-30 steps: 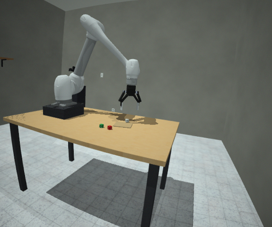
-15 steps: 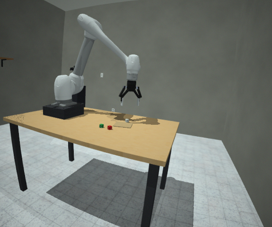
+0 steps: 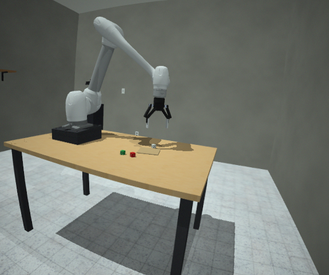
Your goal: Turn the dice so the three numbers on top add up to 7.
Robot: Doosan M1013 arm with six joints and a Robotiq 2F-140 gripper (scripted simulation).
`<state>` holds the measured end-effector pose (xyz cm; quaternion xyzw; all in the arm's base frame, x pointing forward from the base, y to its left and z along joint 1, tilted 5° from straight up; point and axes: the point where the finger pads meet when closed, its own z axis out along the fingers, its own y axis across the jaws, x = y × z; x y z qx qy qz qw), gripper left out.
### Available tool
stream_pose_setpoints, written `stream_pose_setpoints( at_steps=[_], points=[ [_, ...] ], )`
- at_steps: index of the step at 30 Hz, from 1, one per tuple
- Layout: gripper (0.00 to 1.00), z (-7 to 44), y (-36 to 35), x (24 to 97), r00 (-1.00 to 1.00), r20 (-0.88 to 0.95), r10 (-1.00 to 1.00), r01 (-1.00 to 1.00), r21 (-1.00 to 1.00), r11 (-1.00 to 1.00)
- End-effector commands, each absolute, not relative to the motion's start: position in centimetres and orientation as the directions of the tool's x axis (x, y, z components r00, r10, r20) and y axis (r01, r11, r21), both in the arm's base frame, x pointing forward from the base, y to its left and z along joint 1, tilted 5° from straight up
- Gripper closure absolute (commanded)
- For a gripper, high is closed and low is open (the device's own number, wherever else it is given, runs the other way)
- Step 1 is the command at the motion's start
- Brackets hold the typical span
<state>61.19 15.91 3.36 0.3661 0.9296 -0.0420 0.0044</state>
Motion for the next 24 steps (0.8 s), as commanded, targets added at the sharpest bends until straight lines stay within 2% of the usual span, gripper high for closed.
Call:
stream_pose_setpoints(
  at_steps=[1,21,24],
  points=[
    [0.00,3.8,16.0,61.1,-0.733,-0.037,0.679,0.680,-0.075,0.729],
    [0.00,3.8,15.9,61.1,-0.734,-0.037,0.679,0.679,-0.075,0.730],
    [0.00,4.0,12.6,61.4,-0.761,-0.033,0.648,0.648,-0.076,0.757]
  ],
)
